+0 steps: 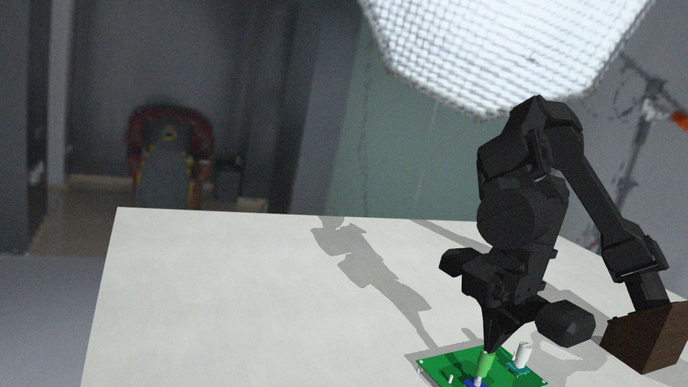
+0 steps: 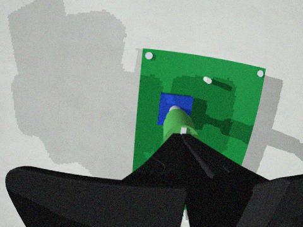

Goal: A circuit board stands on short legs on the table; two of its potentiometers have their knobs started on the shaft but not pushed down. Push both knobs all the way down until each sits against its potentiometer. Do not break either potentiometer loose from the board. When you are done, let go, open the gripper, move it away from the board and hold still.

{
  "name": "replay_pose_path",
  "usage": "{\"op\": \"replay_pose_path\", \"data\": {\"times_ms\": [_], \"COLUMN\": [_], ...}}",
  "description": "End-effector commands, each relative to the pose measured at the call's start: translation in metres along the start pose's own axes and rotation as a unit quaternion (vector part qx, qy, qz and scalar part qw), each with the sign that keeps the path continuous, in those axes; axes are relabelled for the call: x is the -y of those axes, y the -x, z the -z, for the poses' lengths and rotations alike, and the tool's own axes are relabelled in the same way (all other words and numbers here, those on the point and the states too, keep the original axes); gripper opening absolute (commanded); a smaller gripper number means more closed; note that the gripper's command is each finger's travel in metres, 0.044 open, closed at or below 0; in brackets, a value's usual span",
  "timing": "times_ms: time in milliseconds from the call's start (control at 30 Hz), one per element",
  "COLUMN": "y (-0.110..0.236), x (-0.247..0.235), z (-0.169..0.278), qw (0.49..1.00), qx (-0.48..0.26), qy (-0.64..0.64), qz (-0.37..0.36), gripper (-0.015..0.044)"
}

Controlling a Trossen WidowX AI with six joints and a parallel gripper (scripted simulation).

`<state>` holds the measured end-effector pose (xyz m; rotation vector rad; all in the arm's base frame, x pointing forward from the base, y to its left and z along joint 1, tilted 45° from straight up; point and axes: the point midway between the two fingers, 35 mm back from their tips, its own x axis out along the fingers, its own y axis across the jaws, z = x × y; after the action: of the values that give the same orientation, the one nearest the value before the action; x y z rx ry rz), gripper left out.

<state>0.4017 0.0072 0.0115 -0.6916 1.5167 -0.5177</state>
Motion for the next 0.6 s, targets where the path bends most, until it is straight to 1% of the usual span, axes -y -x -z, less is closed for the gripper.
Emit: {"op": "replay_pose_path", "data": {"times_ms": [0,567], "y": [-0.0167,-0.0216], "x": [0.0034,0.0034], "z": [-0.0013,-0.0012], "qw": [1.0,1.0], "qx": [-0.01,-0.01], "qy": [-0.007,-0.007], "qz": [0.002,0.002], "gripper": [0.0,0.0]}}
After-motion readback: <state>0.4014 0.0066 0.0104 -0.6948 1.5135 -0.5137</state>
